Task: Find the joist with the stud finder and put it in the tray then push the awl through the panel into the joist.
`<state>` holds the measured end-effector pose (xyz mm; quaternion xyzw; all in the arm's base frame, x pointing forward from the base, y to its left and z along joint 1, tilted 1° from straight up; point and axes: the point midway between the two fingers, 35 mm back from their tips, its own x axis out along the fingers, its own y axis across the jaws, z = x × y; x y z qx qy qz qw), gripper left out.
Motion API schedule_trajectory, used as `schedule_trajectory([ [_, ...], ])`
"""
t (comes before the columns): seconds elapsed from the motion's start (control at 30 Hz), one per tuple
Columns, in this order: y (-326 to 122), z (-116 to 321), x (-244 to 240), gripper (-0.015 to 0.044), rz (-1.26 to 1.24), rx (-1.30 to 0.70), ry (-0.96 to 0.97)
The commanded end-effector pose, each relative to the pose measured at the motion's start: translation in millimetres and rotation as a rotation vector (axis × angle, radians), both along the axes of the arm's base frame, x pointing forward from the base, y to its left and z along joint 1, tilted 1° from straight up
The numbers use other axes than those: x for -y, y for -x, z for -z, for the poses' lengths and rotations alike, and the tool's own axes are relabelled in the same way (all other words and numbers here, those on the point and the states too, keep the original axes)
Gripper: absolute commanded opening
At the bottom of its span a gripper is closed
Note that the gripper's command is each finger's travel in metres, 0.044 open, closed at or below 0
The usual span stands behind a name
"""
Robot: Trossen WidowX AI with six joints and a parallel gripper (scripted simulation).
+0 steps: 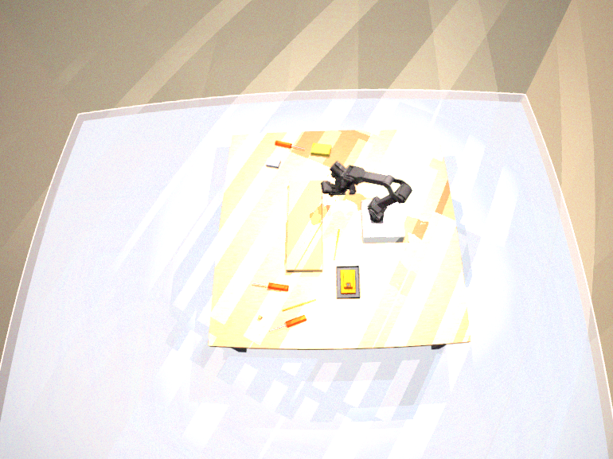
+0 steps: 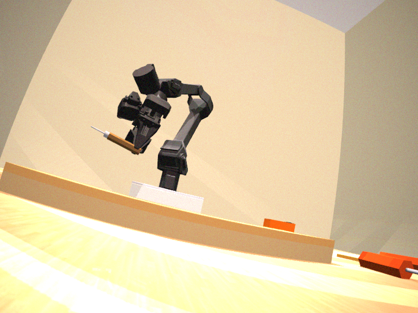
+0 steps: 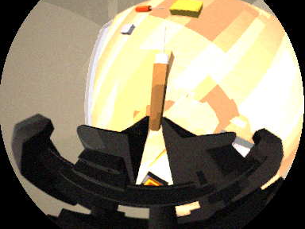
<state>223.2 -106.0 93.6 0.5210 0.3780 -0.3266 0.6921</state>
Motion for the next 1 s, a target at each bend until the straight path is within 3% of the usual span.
schedule_trajectory([
  [0.0, -6, -5, 1, 0.0000, 0.111, 0.074, -0.066],
  [0.97, -37, -51, 2, 0.0000, 0.727, 0.509, -0.704],
])
